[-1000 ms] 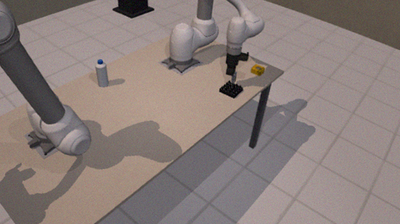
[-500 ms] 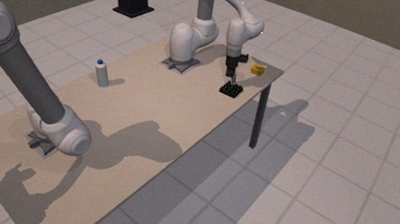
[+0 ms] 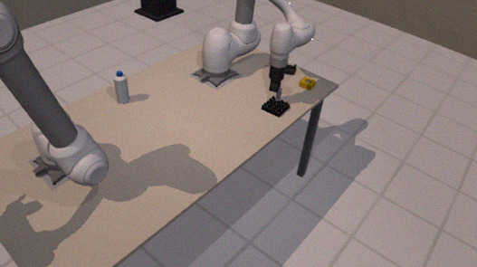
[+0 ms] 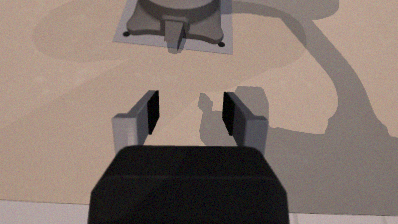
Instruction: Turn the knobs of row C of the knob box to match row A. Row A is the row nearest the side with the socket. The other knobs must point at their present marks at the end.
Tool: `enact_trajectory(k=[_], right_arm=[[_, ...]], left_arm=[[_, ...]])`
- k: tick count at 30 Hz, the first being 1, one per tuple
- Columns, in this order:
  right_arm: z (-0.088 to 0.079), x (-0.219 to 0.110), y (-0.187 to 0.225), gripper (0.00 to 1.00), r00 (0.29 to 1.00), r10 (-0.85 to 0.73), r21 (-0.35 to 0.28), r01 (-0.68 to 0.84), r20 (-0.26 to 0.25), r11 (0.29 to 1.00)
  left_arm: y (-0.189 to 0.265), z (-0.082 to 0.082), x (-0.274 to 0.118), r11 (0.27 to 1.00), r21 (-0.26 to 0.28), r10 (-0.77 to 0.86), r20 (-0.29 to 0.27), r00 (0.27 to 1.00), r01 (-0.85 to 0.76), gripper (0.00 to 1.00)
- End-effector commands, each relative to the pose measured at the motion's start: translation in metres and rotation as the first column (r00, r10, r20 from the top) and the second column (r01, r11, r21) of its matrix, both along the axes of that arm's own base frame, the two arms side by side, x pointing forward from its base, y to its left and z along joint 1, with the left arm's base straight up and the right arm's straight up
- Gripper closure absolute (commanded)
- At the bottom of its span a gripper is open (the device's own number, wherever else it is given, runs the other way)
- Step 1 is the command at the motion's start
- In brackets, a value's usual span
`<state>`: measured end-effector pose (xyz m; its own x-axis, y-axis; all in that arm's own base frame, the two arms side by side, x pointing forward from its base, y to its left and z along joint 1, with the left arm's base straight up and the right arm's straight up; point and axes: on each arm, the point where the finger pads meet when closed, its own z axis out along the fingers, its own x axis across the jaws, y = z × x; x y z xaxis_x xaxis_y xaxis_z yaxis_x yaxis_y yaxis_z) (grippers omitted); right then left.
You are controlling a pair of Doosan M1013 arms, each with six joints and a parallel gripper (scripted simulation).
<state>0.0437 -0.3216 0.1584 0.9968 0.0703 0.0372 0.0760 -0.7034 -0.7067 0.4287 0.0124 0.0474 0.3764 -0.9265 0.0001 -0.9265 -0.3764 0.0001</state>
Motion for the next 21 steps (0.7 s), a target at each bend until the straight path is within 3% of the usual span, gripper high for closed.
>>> enact_trajectory(k=[1, 21], right_arm=[[0.0003, 0.0001, -0.0002, 0.0, 1.0, 0.0, -0.001, 0.0, 0.0, 1.0], [0.0003, 0.0001, -0.0002, 0.0, 1.0, 0.0, -0.001, 0.0, 0.0, 1.0]], left_arm=[[0.0, 0.0005, 0.0005, 1.0, 0.0, 0.0, 0.001, 1.0, 0.0, 0.7], [0.0, 0.0005, 0.0005, 0.999, 0.0, 0.032, 0.001, 0.999, -0.032, 0.7]])
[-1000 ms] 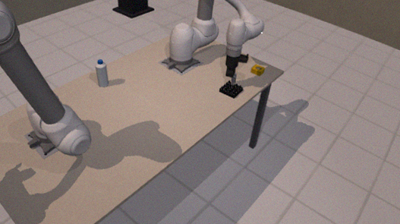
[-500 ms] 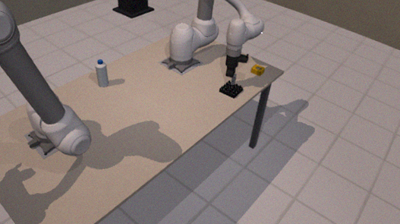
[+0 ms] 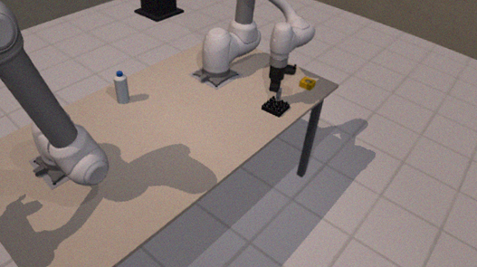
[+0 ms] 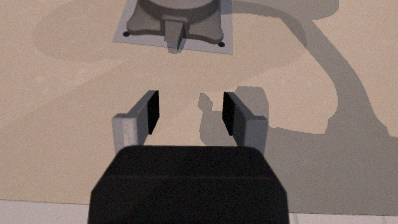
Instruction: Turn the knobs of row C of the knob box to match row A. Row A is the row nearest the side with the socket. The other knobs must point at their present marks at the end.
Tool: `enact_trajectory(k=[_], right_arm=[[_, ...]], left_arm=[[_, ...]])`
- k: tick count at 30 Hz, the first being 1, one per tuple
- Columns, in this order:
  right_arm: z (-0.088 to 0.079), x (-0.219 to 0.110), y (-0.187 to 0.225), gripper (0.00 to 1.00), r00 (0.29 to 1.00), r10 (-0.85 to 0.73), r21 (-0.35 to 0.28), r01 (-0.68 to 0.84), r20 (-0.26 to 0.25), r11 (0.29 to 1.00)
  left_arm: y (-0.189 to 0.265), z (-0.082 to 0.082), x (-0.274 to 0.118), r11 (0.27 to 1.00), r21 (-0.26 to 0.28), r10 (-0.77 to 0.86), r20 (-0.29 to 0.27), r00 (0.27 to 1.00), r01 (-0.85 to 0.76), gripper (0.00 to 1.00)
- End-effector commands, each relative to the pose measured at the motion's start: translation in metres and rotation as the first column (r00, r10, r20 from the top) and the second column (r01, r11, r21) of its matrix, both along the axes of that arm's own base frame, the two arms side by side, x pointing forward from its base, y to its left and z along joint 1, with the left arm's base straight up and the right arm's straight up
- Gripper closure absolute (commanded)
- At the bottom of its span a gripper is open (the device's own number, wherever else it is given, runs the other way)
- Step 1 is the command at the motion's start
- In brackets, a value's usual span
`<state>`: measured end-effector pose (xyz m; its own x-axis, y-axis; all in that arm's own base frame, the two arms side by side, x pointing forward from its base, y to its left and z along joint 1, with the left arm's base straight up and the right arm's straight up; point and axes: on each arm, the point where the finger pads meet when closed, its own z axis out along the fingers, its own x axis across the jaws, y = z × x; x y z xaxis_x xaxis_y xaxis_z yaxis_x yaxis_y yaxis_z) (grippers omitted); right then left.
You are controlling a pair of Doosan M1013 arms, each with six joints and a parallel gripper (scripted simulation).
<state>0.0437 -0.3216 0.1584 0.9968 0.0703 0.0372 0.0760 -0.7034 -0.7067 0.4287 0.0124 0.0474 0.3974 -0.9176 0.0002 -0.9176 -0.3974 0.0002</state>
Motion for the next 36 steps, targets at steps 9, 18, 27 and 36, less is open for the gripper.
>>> enact_trajectory(k=[9, 18, 27, 36], right_arm=[[0.0003, 0.0001, -0.0002, 0.0, 1.0, 0.0, -0.001, 0.0, 0.0, 1.0], [0.0003, 0.0001, -0.0002, 0.0, 1.0, 0.0, -0.001, 0.0, 0.0, 1.0], [0.0003, 0.0001, -0.0002, 0.0, 1.0, 0.0, -0.001, 0.0, 0.0, 1.0], [0.0003, 0.0001, -0.0002, 0.0, 1.0, 0.0, -0.001, 0.0, 0.0, 1.0]], left_arm=[[0.0, 0.0005, 0.0006, 0.992, 0.0, 0.129, 0.001, 0.992, -0.129, 0.7], [0.0, 0.0005, 0.0006, 0.96, 0.0, 0.279, 0.001, 0.96, -0.279, 0.7], [0.0, 0.0005, 0.0006, 0.868, 0.0, 0.496, 0.001, 0.868, -0.496, 0.7], [0.0, 0.0005, 0.0006, 0.768, 0.0, 0.641, 0.001, 0.768, -0.641, 0.7]])
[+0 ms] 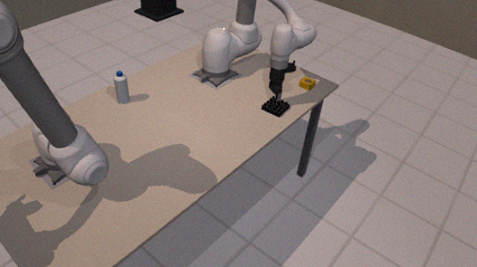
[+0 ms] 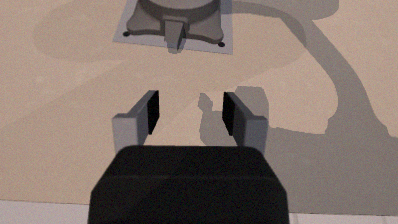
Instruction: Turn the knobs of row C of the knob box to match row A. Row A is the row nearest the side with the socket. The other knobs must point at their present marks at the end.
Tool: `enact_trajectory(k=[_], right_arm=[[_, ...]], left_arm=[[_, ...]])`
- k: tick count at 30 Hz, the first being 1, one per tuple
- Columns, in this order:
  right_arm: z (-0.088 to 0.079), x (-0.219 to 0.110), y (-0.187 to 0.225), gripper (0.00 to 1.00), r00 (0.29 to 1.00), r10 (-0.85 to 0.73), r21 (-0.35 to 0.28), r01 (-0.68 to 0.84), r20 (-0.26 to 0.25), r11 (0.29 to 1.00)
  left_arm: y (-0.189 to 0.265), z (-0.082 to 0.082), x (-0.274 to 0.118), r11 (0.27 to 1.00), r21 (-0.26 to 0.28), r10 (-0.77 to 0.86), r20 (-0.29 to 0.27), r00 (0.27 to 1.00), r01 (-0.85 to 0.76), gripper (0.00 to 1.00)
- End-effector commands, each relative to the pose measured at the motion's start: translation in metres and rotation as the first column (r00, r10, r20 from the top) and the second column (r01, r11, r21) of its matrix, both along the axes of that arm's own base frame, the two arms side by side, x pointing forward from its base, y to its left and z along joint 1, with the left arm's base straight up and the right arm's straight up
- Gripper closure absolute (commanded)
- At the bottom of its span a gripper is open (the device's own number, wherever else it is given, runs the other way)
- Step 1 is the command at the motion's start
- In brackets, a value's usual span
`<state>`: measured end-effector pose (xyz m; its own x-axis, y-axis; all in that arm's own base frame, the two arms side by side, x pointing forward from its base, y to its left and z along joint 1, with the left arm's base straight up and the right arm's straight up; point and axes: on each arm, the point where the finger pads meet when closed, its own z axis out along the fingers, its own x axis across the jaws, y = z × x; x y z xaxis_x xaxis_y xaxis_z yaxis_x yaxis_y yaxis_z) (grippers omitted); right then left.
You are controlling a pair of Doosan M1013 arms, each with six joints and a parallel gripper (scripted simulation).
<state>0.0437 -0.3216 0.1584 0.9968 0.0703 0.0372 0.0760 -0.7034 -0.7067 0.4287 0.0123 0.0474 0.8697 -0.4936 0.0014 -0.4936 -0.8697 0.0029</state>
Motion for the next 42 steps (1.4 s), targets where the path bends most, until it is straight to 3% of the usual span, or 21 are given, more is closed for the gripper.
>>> enact_trajectory(k=[1, 11, 31, 32, 42], right_arm=[[0.0003, 0.0001, -0.0002, 0.0, 1.0, 0.0, -0.001, 0.0, 0.0, 1.0], [0.0003, 0.0001, -0.0002, 0.0, 1.0, 0.0, -0.001, 0.0, 0.0, 1.0], [0.0003, 0.0001, -0.0002, 0.0, 1.0, 0.0, -0.001, 0.0, 0.0, 1.0], [0.0003, 0.0001, -0.0002, 0.0, 1.0, 0.0, -0.001, 0.0, 0.0, 1.0], [0.0003, 0.0001, -0.0002, 0.0, 1.0, 0.0, -0.001, 0.0, 0.0, 1.0]], left_arm=[[0.0001, 0.0005, 0.0006, 0.997, 0.003, 0.072, 0.001, 0.997, -0.072, 0.7], [0.0001, 0.0005, 0.0006, 0.971, 0.003, 0.238, 0.001, 0.971, -0.238, 0.7], [0.0001, 0.0005, 0.0006, 0.957, 0.003, 0.289, 0.001, 0.957, -0.289, 0.7], [0.0001, 0.0005, 0.0006, 0.957, 0.003, 0.289, 0.001, 0.957, -0.289, 0.54], [0.0001, 0.0005, 0.0006, 0.957, 0.003, 0.289, 0.001, 0.957, -0.289, 0.54]])
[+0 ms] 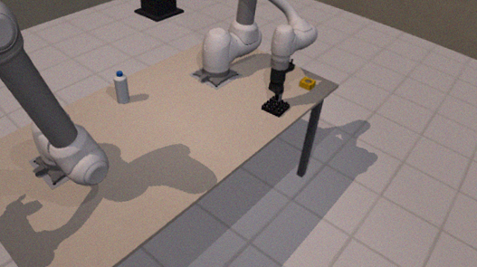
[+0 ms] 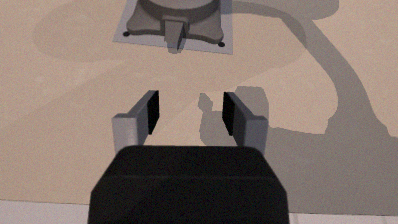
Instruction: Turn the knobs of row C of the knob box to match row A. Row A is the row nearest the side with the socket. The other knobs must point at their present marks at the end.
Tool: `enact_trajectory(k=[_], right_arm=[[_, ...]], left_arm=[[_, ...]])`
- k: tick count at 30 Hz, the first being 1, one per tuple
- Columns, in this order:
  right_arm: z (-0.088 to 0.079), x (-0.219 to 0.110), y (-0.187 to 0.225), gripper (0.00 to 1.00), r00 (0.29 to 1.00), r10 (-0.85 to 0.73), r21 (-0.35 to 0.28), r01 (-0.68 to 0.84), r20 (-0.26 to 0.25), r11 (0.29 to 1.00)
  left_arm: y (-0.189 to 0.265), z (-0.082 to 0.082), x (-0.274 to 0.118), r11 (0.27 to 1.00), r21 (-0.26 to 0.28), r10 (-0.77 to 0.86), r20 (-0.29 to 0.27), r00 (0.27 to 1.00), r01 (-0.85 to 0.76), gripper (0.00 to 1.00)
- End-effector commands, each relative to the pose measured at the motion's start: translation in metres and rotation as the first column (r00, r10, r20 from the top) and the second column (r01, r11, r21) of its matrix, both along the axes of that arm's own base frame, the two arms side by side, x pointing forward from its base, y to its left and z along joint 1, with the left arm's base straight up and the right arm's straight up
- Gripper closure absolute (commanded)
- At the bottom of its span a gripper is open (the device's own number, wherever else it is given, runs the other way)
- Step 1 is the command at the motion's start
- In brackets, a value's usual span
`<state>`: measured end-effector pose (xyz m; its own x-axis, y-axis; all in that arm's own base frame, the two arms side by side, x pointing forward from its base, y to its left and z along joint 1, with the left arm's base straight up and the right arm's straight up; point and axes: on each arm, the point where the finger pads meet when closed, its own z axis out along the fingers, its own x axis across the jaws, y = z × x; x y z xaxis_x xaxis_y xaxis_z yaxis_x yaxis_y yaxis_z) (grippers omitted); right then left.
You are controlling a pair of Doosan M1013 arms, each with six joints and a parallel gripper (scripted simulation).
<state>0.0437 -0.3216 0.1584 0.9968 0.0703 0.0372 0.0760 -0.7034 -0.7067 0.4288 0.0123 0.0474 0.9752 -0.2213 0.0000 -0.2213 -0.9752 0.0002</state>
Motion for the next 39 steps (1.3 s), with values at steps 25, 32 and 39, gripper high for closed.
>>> enact_trajectory(k=[25, 32, 39], right_arm=[[0.0, 0.0, 0.0, 0.0, 1.0, 0.0, -0.001, 0.0, 0.0, 1.0], [0.0, 0.0, 0.0, 0.0, 1.0, 0.0, -0.001, 0.0, 0.0, 1.0], [0.0, 0.0, 0.0, 0.0, 1.0, 0.0, -0.001, 0.0, 0.0, 1.0]], left_arm=[[0.0, 0.039, 0.001, 1.0, 0.0, 0.0, 0.001, 1.0, 0.0, 0.54], [-0.02, 0.054, 0.001, 0.999, 0.0, 0.033, 0.001, 0.999, -0.033, 0.54], [-0.026, 0.058, 0.001, 0.999, 0.0, 0.042, 0.001, 0.999, -0.042, 0.54]])
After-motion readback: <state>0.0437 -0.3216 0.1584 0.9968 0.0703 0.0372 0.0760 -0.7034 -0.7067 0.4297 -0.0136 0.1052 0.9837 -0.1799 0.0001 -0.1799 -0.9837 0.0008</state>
